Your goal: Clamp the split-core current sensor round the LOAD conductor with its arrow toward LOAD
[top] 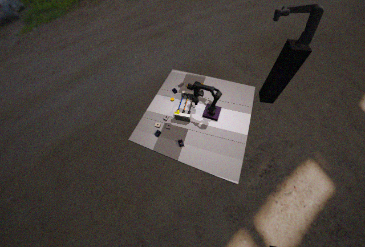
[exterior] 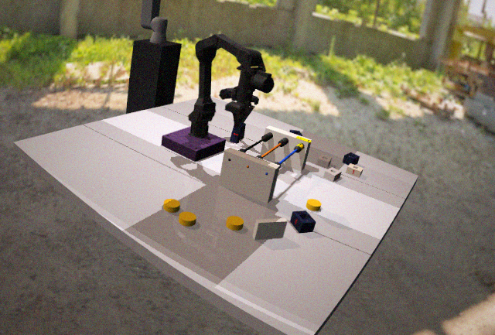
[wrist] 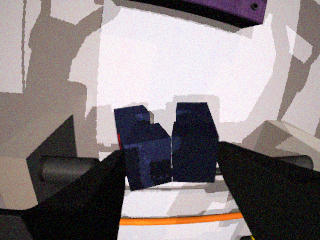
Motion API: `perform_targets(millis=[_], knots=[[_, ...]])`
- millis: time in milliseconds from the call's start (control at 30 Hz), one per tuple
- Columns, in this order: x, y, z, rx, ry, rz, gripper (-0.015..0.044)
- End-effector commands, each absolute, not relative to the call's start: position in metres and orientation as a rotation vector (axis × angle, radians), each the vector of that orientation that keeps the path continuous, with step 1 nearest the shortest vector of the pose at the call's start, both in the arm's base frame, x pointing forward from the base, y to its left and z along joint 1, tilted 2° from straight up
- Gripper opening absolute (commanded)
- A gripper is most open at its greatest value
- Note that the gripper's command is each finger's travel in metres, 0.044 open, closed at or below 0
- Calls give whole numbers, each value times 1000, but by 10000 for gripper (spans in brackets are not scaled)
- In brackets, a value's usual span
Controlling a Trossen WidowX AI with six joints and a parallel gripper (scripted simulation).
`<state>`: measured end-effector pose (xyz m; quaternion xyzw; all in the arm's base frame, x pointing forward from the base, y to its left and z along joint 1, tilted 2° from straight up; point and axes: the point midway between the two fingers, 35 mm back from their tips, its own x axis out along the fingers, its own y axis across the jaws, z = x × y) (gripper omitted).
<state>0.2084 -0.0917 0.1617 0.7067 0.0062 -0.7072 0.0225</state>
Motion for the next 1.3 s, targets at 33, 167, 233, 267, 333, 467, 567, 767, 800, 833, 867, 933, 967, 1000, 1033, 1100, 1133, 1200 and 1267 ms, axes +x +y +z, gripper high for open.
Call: perform_targets(millis=[33, 167, 233, 267, 333, 467, 567, 767, 800, 833, 867, 933, 967, 1000, 1033, 1100, 1133, 1200, 1267], knots=[[206, -91, 176, 2193, 5, -2186, 0], [213, -92, 176, 2172, 68, -2142, 0], [220, -93, 177, 2147, 133, -2095, 0], [224, -94, 177, 2132, 169, -2068, 0], [233, -95, 177, 2100, 238, -2012, 0], [250, -98, 177, 2030, 368, -1897, 0], [263, -99, 177, 1972, 456, -1810, 0], [290, -102, 177, 1844, 611, -1633, 0], [294, -102, 177, 1821, 634, -1604, 0], [299, -102, 177, 1798, 657, -1574, 0], [303, -102, 176, 1775, 678, -1545, 0], [312, -103, 176, 1727, 720, -1485, 0], [316, -103, 176, 1703, 740, -1456, 0], [321, -103, 175, 1678, 759, -1426, 0], [325, -103, 175, 1653, 777, -1397, 0], [334, -103, 175, 1602, 812, -1338, 0], [338, -103, 174, 1576, 828, -1308, 0], [347, -103, 174, 1524, 859, -1250, 0], [356, -103, 173, 1470, 888, -1192, 0]])
